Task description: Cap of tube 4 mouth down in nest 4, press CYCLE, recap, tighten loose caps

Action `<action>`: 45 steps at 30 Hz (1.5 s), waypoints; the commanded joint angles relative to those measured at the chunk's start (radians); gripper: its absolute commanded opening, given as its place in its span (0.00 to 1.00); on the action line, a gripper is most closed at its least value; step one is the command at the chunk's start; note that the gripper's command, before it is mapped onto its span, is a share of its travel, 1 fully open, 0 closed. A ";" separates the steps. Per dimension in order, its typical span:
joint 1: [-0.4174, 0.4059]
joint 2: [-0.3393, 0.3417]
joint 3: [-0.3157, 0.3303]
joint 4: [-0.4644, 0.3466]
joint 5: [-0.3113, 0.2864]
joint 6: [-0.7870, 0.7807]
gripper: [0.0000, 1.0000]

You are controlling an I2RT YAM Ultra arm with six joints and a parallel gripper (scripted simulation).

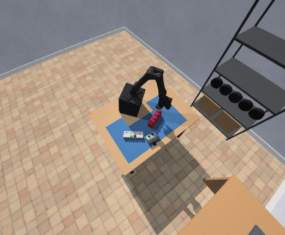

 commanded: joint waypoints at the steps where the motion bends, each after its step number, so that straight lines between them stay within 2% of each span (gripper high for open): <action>1: -0.028 -0.008 -0.005 -0.002 -0.006 -0.111 0.49; 2: -0.056 -0.010 -0.011 0.001 -0.011 -0.221 0.49; 4: -0.056 -0.010 -0.011 0.001 -0.011 -0.221 0.49; 6: -0.111 -0.013 -0.020 0.006 -0.020 -0.431 0.49; 8: -0.168 -0.013 -0.025 0.009 -0.030 -0.486 0.49; 16: -0.175 -0.012 -0.025 0.009 -0.031 -0.493 0.49; 21: -0.173 0.021 -0.026 0.043 -0.031 -0.492 0.49; 30: -0.169 0.122 -0.020 0.138 -0.031 -0.488 0.49; 45: -0.169 0.130 -0.019 0.145 -0.030 -0.487 0.49</action>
